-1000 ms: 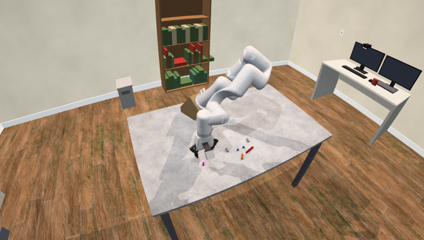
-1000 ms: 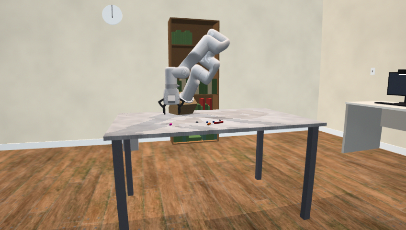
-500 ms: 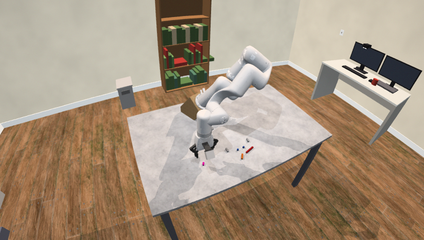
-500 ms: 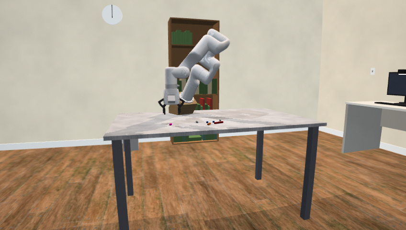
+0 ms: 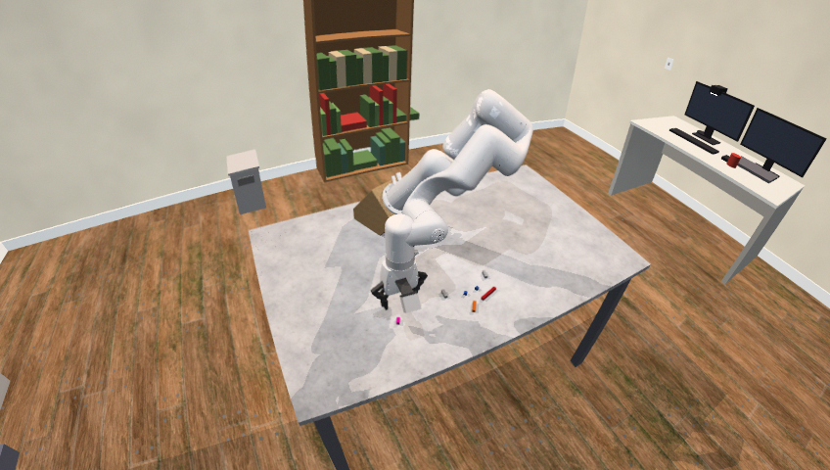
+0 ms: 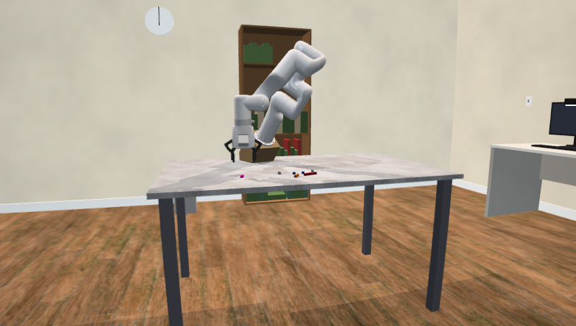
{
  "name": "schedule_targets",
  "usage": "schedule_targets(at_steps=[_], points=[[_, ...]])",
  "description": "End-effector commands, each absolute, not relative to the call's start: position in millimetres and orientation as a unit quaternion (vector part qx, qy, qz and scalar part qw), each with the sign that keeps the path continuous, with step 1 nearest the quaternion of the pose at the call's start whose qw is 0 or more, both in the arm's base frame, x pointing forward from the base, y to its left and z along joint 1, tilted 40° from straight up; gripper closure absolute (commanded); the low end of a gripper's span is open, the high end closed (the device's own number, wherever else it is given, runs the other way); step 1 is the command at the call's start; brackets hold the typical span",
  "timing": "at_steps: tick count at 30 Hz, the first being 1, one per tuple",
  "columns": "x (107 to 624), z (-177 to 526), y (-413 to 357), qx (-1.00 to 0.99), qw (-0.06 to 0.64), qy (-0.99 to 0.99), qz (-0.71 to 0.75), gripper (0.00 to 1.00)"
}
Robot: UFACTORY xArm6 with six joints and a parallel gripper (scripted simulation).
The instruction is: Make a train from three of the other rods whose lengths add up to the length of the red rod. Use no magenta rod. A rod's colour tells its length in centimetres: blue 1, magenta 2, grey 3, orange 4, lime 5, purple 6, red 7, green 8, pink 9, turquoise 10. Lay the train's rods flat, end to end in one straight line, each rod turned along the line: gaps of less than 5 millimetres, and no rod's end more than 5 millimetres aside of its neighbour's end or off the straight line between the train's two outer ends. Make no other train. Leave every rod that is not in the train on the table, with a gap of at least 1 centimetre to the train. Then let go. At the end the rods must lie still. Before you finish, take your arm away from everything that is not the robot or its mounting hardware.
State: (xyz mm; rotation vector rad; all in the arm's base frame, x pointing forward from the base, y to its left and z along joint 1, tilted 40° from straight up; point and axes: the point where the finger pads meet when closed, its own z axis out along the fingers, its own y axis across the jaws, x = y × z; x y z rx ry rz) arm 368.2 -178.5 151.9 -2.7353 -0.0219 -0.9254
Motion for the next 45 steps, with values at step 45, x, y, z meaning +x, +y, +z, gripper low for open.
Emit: schedule_targets(at_steps=[45], points=[[385.9, 197.3, -37.1, -0.953, 0.111, -0.009, -0.282, 0.0]])
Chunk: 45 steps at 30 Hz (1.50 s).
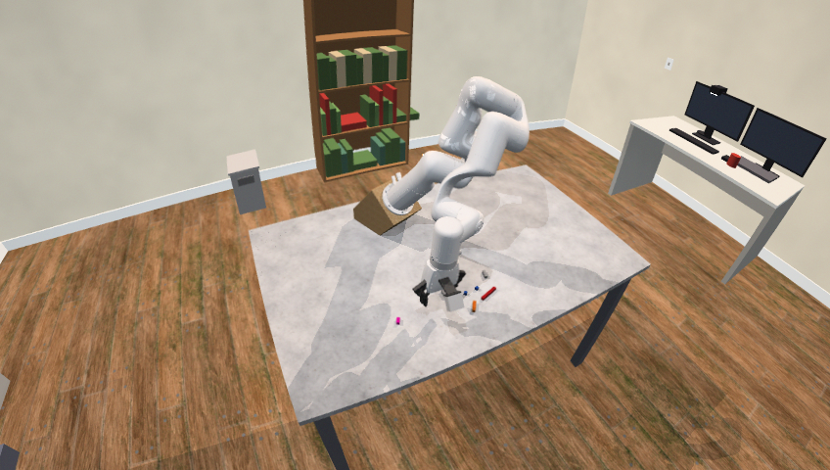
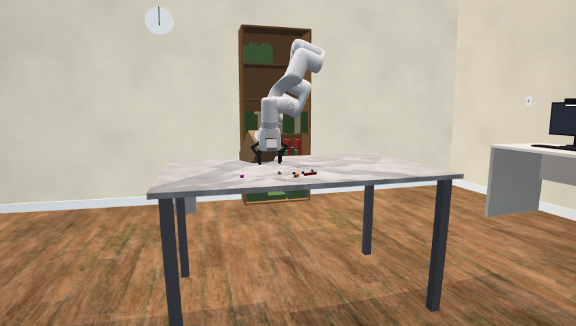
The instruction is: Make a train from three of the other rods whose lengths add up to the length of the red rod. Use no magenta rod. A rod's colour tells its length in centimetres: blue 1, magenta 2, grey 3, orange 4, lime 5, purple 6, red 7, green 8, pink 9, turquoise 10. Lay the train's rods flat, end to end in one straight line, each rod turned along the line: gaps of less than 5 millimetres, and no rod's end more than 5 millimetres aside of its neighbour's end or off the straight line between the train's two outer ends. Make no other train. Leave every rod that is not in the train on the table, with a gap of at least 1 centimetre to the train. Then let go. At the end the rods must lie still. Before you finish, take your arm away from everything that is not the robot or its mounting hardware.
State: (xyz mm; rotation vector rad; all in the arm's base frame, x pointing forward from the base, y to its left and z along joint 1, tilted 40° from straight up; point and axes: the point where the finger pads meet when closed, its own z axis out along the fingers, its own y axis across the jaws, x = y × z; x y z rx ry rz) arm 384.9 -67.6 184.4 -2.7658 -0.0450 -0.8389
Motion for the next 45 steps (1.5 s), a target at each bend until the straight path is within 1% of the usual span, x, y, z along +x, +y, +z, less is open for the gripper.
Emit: schedule_targets(at_steps=[1, 4, 6, 8, 14, 45], points=[[385.9, 199.9, -30.4, -0.953, 0.111, -0.008, -0.284, 0.0], [385.4, 207.9, -10.1, -0.95, 0.111, -0.008, -0.29, 0.0], [385.4, 207.9, -10.1, -0.95, 0.111, -0.008, -0.29, 0.0], [383.7, 217.9, 14.6, -0.947, 0.115, -0.008, -0.301, 0.0], [379.2, 231.4, 46.8, -0.94, 0.125, -0.008, -0.317, 0.0], [378.7, 232.4, 49.4, -0.939, 0.126, -0.008, -0.319, 0.0]])
